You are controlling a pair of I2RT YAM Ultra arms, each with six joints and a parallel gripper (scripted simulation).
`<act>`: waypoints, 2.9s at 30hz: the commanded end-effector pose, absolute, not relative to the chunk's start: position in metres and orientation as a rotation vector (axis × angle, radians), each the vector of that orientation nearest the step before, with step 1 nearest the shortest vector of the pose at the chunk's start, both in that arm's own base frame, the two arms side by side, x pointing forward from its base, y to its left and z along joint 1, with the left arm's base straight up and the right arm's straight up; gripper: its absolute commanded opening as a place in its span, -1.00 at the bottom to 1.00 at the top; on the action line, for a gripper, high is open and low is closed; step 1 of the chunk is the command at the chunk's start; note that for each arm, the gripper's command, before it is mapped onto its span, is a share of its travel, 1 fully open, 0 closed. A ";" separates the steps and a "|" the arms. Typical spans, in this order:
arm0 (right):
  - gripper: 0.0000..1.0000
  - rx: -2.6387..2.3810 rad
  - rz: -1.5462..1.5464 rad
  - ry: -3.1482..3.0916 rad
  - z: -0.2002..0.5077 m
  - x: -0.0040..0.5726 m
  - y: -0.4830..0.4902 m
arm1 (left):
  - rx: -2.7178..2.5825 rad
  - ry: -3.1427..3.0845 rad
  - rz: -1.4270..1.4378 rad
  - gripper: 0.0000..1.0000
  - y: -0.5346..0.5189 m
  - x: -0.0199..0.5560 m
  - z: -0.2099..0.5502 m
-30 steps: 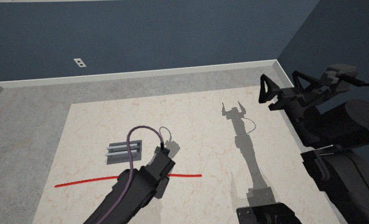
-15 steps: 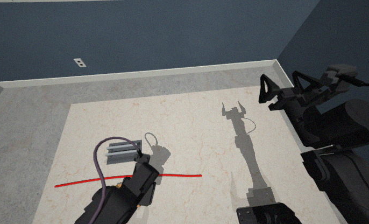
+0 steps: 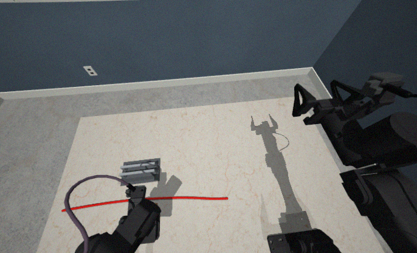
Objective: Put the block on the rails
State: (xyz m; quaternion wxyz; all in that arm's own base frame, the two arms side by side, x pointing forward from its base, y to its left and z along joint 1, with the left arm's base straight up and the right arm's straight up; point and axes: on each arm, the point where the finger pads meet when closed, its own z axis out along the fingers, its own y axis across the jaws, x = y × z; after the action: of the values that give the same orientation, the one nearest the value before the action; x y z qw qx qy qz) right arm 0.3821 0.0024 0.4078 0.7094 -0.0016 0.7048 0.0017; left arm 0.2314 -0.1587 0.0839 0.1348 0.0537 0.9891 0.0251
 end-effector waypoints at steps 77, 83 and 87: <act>1.00 0.010 -0.023 1.480 0.446 0.371 -0.006 | -0.087 2.755 -0.014 0.41 -0.131 0.242 0.052; 1.00 0.010 -0.023 1.480 0.446 0.371 -0.006 | -0.077 2.764 -0.009 0.41 -0.132 0.241 0.045; 1.00 0.010 -0.023 1.480 0.446 0.371 -0.006 | -0.082 2.713 -0.041 -1.00 -0.137 0.247 0.063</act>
State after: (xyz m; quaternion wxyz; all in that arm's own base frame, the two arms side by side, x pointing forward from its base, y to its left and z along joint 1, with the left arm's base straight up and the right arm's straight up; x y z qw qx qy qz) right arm 0.3821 0.0024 0.4078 0.7094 -0.0016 0.7048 0.0017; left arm 0.2324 -0.1264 0.0459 0.1738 -0.0315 0.9842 0.0062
